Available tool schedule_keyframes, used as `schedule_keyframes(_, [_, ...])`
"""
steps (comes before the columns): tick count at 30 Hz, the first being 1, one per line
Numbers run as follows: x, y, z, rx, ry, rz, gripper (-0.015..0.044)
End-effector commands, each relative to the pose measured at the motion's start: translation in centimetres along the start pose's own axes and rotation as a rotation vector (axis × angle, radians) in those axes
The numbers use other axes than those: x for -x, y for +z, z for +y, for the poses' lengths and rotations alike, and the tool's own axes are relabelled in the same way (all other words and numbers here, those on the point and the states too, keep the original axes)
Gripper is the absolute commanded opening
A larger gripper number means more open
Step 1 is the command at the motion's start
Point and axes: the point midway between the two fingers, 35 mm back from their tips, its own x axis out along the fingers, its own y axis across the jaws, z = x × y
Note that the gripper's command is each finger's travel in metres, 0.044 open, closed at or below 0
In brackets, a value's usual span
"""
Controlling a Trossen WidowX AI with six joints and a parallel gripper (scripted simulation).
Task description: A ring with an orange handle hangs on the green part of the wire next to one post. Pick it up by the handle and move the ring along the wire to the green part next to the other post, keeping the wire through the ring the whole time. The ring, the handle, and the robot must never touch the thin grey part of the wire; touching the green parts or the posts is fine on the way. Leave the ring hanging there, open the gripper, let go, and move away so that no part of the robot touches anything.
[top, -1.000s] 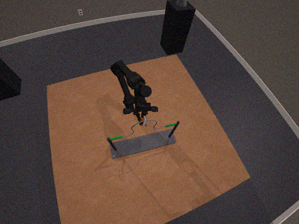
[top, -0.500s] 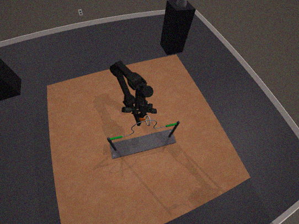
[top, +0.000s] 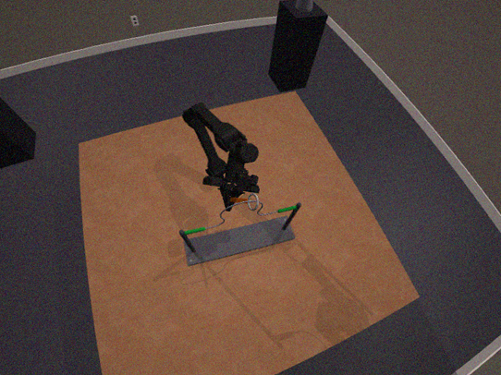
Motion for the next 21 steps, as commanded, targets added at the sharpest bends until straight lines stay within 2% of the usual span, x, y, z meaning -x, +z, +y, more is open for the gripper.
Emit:
schedule_keyframes(1, [0.0,0.1,-0.3,0.049,-0.036,-0.011,-0.0150])
schedule_keyframes(21, [0.0,0.4,-1.8,0.304,-0.206,-0.047,-0.0150])
